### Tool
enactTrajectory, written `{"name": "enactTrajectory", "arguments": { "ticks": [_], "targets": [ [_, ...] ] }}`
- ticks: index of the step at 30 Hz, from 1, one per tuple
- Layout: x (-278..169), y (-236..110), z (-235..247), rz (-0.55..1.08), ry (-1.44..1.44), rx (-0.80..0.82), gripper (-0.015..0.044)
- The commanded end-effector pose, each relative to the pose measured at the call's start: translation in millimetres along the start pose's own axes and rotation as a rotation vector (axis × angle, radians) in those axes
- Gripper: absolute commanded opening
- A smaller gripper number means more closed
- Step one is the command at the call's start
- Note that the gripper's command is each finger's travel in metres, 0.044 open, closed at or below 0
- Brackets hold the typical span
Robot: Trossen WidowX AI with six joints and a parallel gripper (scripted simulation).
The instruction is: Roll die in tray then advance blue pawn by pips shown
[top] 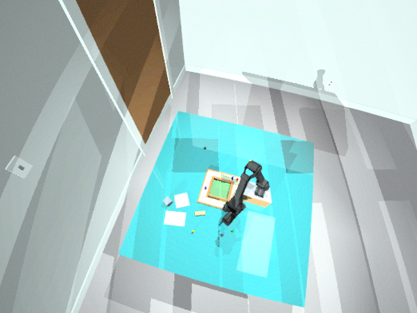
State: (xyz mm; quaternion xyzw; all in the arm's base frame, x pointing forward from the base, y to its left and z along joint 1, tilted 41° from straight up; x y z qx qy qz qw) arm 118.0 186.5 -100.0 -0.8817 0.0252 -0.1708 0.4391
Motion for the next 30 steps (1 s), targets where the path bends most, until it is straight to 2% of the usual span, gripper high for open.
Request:
{"name": "enactTrajectory", "arguments": {
  "ticks": [1,30],
  "targets": [
    [-5,5,-2,-0.010,-0.008,-0.024,0.0275],
    [-5,47,-3,-0.011,-0.009,-0.025,0.0275]
  ]
}}
Point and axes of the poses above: the point midway between the two fingers, 35 mm back from their tips, its own y axis out along the fingers, its own z axis across the jaws, x = y × z, the point moved 5 cm from there along -y, back along the fingers, and after that the axes turned 2 degrees about -y, right-handed, at the moved point
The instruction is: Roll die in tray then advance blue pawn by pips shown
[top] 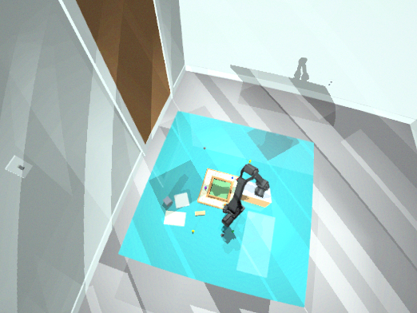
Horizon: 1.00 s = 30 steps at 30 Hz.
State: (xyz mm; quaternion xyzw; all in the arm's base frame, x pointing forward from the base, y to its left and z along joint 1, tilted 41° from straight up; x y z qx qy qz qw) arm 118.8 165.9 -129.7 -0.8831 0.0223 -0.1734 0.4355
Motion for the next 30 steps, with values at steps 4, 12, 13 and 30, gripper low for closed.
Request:
{"name": "enactTrajectory", "arguments": {
  "ticks": [4,12,13,30],
  "targets": [
    [-1,16,-4,-0.003,-0.009,-0.019,0.0275],
    [-1,16,-4,-0.003,-0.009,-0.019,0.0144],
    [-1,16,-4,-0.003,-0.009,-0.019,0.0118],
    [2,-35,2,-0.001,-0.010,-0.016,0.0000]
  ]
}}
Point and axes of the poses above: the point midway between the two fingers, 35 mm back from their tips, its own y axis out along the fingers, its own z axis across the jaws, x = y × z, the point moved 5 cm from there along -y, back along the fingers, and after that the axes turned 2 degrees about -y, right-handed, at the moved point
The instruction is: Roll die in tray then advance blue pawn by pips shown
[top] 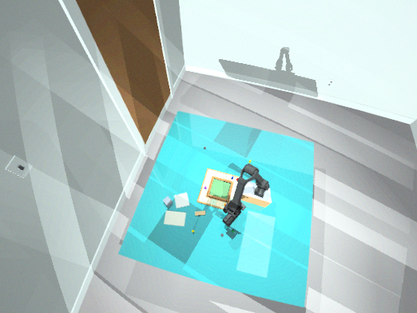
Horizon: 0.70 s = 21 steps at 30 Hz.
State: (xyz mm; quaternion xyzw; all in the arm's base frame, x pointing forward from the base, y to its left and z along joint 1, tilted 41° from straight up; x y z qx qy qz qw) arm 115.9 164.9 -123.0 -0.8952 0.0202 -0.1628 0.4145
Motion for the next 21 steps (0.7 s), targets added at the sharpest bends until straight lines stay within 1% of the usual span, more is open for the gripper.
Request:
{"name": "enactTrajectory", "arguments": {
  "ticks": [1,7,9,15,21],
  "targets": [
    [3,-39,6,0.002,0.014,0.031,0.0000],
    [4,-90,-2,0.002,0.013,0.031,0.0000],
    [4,-101,-5,0.003,0.013,0.030,0.0000],
    [4,-102,-5,0.003,0.008,0.031,0.0000],
    [19,-102,-7,0.004,-0.134,0.040,0.0000]
  ]
}}
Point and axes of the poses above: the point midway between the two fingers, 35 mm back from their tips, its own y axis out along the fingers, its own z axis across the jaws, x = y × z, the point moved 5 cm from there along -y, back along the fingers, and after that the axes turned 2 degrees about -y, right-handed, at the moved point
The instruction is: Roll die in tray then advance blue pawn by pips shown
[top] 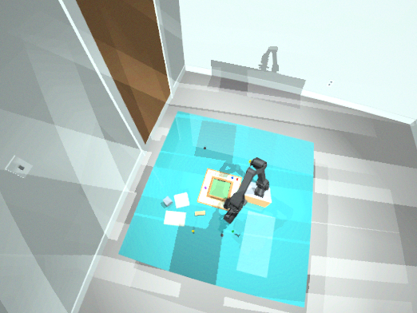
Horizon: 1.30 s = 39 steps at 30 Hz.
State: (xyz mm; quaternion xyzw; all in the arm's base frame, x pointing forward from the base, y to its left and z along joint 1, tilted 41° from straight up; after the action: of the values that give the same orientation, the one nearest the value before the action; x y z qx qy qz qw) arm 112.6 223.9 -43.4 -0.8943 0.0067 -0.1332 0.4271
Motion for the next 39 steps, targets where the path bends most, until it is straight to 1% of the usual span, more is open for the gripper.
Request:
{"name": "enactTrajectory", "arguments": {
  "ticks": [1,39],
  "targets": [
    [13,-4,-2,0.001,-0.097,0.015,0.0000],
    [114,10,-41,-0.023,-1.094,0.038,0.0000]
  ]
}}
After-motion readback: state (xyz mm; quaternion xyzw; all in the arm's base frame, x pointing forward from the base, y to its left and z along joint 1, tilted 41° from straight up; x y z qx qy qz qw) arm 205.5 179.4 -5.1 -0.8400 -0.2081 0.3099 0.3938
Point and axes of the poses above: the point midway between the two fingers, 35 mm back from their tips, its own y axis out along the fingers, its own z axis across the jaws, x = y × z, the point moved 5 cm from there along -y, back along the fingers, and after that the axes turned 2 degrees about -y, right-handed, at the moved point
